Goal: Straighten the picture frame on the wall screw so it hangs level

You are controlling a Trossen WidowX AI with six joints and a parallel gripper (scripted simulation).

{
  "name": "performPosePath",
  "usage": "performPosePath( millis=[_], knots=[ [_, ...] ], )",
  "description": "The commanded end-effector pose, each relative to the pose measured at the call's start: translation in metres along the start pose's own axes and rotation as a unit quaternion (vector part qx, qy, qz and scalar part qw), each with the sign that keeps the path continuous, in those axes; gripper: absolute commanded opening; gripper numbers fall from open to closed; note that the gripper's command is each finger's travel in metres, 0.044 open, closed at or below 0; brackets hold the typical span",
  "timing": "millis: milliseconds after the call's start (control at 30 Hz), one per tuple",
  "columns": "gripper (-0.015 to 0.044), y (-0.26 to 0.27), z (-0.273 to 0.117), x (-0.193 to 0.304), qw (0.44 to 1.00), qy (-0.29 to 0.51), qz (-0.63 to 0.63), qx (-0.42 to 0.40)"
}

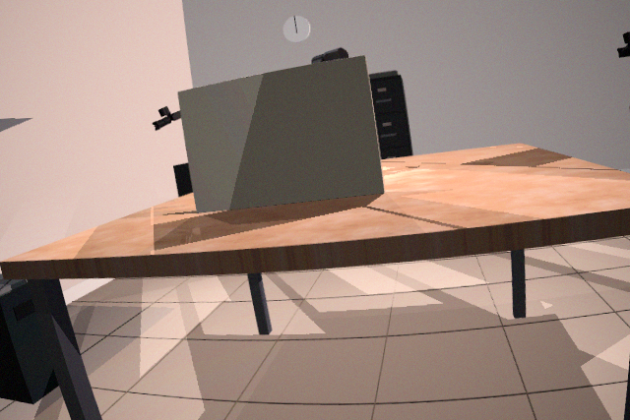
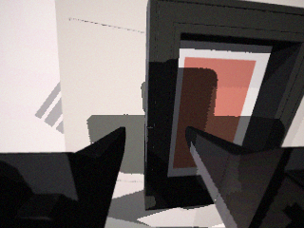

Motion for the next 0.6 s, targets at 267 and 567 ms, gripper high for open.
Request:
performPosePath(
  millis=[267,567],
  knots=[
    [0.0260,-0.0003,0.0005,-0.0004,1.000,-0.002,0.002,0.000],
    [0.0234,-0.0004,0.0007,-0.0009,1.000,-0.002,0.002,0.000]
  ],
)
Point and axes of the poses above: the point midway between the two fingers, 35 mm back from their tips, its own z axis out along the fingers, its own y axis across the jaws, x = y × z, the point moved 8 cm from there along -z, back along the fingers, and after that the axes turned 5 degrees about z, right-handed, at the moved point
